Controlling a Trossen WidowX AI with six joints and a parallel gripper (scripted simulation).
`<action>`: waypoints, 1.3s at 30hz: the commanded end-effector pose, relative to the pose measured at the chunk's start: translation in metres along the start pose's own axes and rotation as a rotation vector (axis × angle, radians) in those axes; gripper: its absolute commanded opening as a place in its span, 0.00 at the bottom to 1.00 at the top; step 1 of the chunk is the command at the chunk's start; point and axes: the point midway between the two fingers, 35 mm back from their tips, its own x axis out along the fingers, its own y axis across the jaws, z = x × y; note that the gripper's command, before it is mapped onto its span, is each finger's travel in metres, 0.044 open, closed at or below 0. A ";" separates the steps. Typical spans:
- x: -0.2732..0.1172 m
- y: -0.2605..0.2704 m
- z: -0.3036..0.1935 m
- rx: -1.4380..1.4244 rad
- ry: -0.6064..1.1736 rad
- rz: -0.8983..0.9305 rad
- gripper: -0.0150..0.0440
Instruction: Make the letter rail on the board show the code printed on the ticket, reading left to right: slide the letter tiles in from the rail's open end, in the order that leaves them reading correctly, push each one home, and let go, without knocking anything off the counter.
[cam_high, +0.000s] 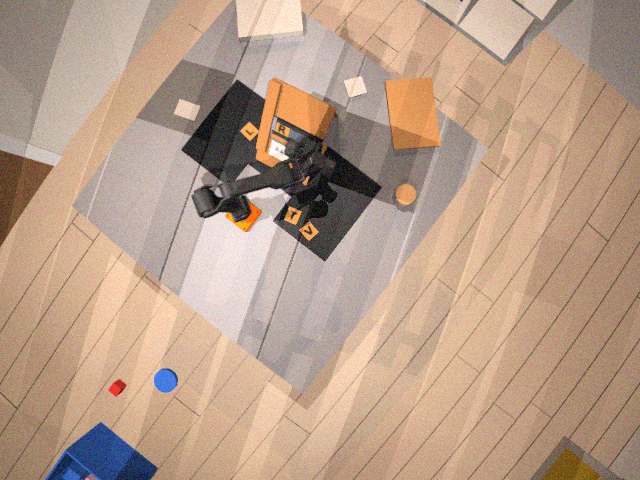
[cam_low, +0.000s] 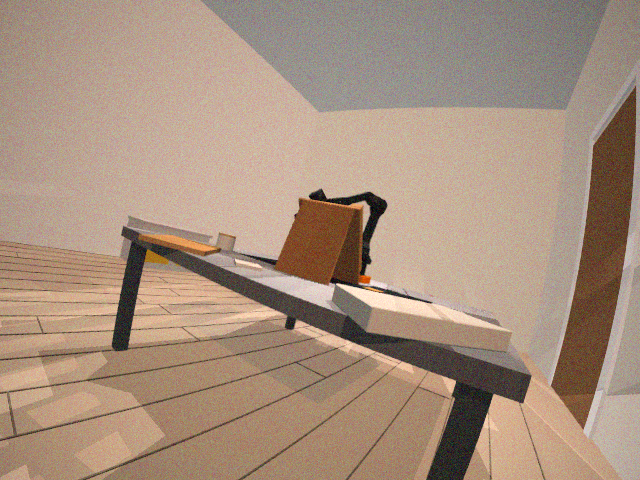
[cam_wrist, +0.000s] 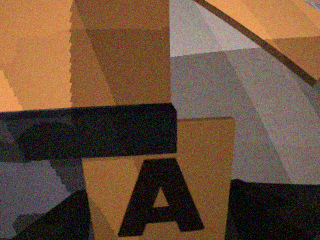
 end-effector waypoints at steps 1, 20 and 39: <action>-0.001 0.003 0.001 0.001 -0.004 -0.003 0.25; 0.000 0.012 0.001 0.002 -0.004 -0.003 0.25; 0.000 0.021 0.000 0.002 -0.004 -0.002 0.25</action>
